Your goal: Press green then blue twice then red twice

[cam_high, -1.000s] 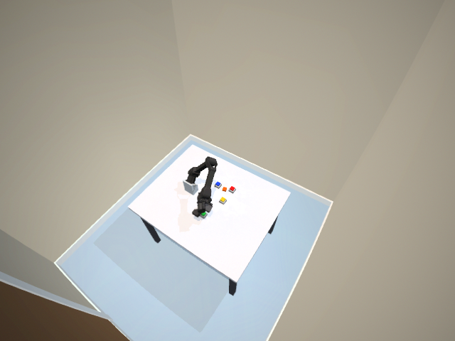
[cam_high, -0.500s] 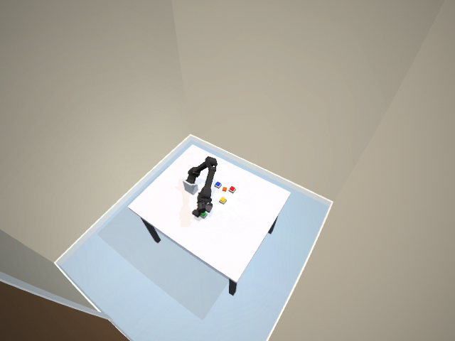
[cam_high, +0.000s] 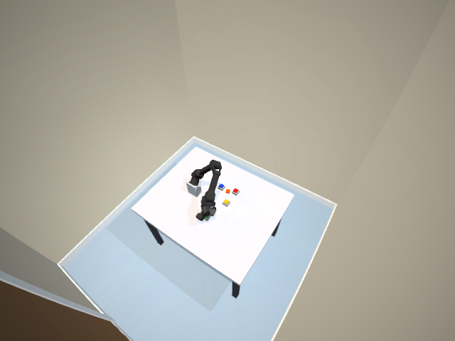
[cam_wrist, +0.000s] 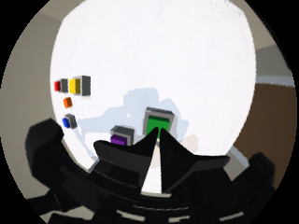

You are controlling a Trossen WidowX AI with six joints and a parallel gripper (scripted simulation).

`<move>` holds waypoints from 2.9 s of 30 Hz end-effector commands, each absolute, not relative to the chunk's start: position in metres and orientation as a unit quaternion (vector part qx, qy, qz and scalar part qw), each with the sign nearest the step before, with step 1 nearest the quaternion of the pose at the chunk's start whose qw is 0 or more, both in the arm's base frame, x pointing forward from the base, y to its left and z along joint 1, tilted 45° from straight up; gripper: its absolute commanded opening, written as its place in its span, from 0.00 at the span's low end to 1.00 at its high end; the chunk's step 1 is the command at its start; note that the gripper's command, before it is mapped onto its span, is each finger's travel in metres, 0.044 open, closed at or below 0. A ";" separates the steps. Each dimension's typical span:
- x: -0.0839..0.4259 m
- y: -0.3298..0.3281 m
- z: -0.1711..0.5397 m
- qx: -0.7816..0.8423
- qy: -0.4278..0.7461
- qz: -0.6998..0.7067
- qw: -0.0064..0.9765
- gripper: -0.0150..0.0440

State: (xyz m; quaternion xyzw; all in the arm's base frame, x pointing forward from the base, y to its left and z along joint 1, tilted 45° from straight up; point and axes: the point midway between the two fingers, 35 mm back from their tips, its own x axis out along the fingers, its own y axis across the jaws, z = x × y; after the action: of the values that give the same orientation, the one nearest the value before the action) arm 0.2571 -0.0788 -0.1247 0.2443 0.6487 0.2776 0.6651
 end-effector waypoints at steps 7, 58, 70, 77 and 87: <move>0.254 -0.068 -0.133 0.250 0.649 0.278 0.663 0.29; 0.247 0.006 0.095 0.243 0.654 0.260 0.667 0.29; 0.171 0.086 0.151 0.256 0.650 0.281 0.658 0.29; 0.173 0.104 0.132 0.254 0.651 0.279 0.659 0.29; 0.171 0.132 0.107 0.256 0.649 0.282 0.658 0.29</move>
State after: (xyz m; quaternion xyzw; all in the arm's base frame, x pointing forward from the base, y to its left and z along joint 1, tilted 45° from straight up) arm 0.1723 0.1282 0.1098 0.2531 0.6493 0.2817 0.6595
